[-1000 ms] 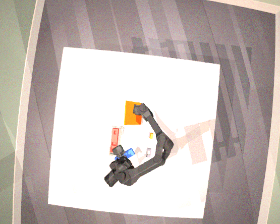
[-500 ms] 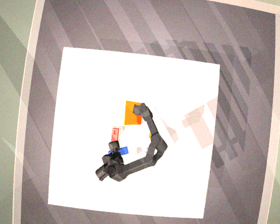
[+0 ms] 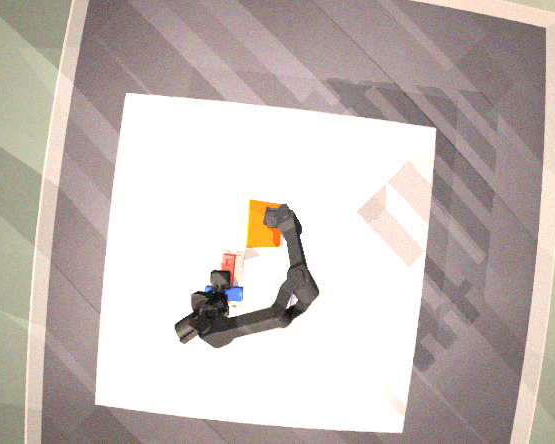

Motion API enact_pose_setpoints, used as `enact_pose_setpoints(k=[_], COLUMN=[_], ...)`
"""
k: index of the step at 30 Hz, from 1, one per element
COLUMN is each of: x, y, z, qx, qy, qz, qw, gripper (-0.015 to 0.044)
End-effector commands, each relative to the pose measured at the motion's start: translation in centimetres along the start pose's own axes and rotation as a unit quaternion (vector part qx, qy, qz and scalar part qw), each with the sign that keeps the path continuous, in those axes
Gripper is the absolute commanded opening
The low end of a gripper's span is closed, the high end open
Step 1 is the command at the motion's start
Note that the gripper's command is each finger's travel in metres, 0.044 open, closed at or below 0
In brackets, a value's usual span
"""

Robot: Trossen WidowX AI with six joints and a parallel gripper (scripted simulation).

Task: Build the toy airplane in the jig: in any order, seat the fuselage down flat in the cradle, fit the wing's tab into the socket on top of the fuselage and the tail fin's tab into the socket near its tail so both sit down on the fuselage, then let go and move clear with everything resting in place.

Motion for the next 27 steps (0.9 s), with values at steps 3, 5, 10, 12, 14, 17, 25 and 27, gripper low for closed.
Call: enact_pose_setpoints(k=[3, 5, 10, 12, 14, 17, 25, 27], x=[-0.8, -0.81, -0.81, -0.81, -0.81, -0.81, -0.88, -0.89], y=[-0.95, -0.93, -0.96, -0.96, -0.96, -0.96, -1.07, -1.07], z=[0.4, 0.37, 0.41, 0.42, 0.41, 0.41, 0.44, 0.54], qx=[0.002, 0.002, 0.002, 0.002, 0.002, 0.002, 0.002, 0.002], qy=[0.002, 0.002, 0.002, 0.002, 0.002, 0.002, 0.002, 0.002], qz=[0.036, 0.036, 0.036, 0.036, 0.036, 0.036, 0.036, 0.036], qw=[0.999, 0.999, 0.999, 0.999, 0.999, 0.999, 0.999, 0.999], gripper=[0.0026, 0.0079, 0.0197, 0.0197, 0.0197, 0.0197, 0.0197, 0.0197])
Point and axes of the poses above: the point midway between the two fingers, 35 mm back from their tips, its own z axis out along the fingers, its own y axis across the jaws, x = y × z, the point moved 7 cm from there along -z, back along the fingers, and after that the axes turned 13 degrees about -z, right-handed, at the moved point
